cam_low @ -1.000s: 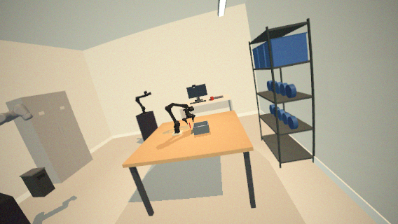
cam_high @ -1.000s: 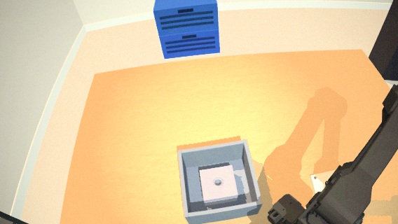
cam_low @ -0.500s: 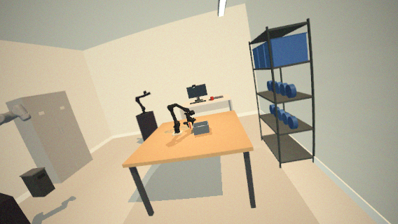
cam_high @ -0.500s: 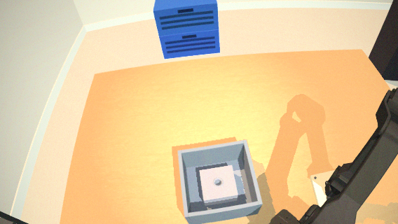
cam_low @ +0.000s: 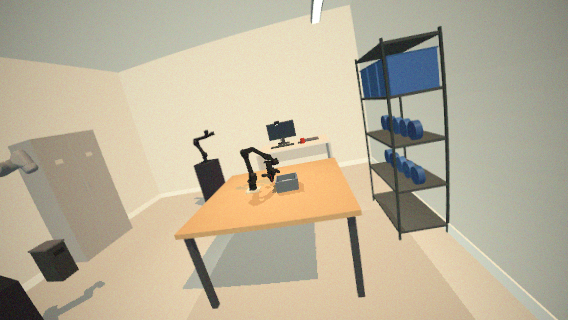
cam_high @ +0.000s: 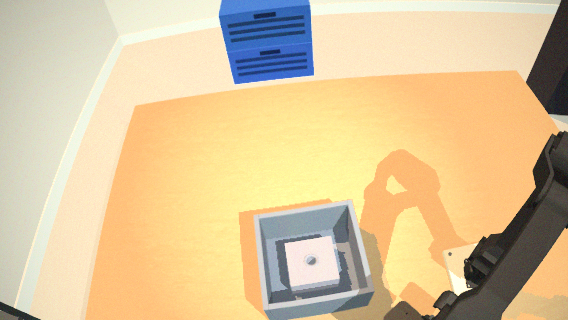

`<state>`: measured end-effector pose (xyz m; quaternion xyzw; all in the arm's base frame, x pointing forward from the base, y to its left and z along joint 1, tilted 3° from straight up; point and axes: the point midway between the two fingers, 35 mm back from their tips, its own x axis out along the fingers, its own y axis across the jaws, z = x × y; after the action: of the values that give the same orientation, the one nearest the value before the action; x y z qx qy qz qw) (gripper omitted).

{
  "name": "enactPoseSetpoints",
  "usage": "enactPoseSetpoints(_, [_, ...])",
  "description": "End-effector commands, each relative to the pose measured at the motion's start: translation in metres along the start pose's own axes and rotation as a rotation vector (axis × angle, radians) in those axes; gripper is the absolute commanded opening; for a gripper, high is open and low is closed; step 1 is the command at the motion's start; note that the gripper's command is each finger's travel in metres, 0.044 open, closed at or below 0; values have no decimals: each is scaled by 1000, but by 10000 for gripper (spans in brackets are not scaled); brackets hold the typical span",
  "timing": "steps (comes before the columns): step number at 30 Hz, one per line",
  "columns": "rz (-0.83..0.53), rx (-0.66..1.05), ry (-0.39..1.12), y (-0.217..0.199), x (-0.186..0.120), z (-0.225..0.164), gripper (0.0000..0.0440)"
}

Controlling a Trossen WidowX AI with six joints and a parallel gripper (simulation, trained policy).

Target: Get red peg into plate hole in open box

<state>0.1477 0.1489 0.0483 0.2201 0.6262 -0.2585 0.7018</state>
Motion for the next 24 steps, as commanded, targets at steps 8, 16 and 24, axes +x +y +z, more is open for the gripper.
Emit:
enactPoseSetpoints(8, [79,8,-67,12,-54,22,0])
enactPoseSetpoints(16, [112,90,-124,15,-82,47,1])
enactPoseSetpoints(24, [140,192,-188,21,-98,83,0])
